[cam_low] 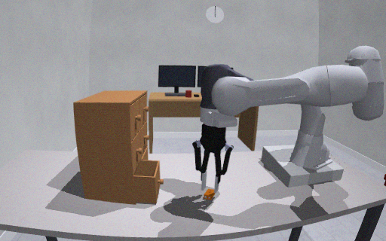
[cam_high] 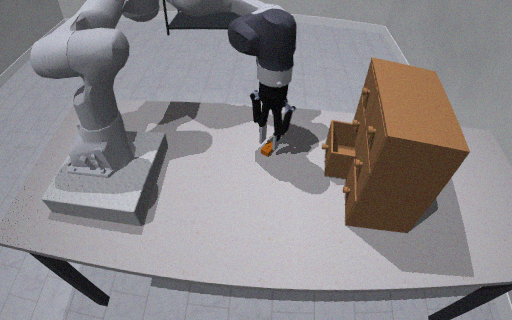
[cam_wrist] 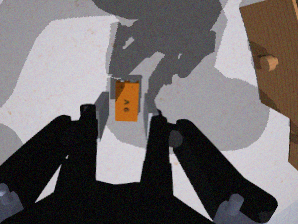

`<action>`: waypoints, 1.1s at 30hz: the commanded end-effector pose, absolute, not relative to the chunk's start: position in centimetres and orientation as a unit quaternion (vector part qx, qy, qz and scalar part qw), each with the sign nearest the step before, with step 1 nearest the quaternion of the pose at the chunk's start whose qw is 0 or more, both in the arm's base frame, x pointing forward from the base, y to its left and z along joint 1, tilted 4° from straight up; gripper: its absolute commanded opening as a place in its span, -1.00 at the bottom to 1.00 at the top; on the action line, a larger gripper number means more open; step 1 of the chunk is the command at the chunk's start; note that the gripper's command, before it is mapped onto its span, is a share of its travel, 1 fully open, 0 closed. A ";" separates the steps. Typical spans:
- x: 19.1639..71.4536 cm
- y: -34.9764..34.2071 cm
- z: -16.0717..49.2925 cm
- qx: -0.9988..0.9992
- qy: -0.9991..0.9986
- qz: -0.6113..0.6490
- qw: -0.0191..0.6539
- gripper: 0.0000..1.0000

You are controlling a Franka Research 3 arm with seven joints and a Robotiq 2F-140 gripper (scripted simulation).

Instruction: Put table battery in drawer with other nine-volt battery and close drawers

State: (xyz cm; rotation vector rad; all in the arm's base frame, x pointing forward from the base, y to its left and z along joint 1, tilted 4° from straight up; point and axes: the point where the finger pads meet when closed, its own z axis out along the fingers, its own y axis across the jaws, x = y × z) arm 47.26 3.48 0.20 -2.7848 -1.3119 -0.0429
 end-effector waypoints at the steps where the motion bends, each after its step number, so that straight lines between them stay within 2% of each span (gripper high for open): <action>1: 47.3 3.4 0.1 -0.903 -0.428 -0.014 0.031 -0.49; 33: 47.3 3.6 -2.2 -0.903 -0.428 -0.014 0.031 -0.49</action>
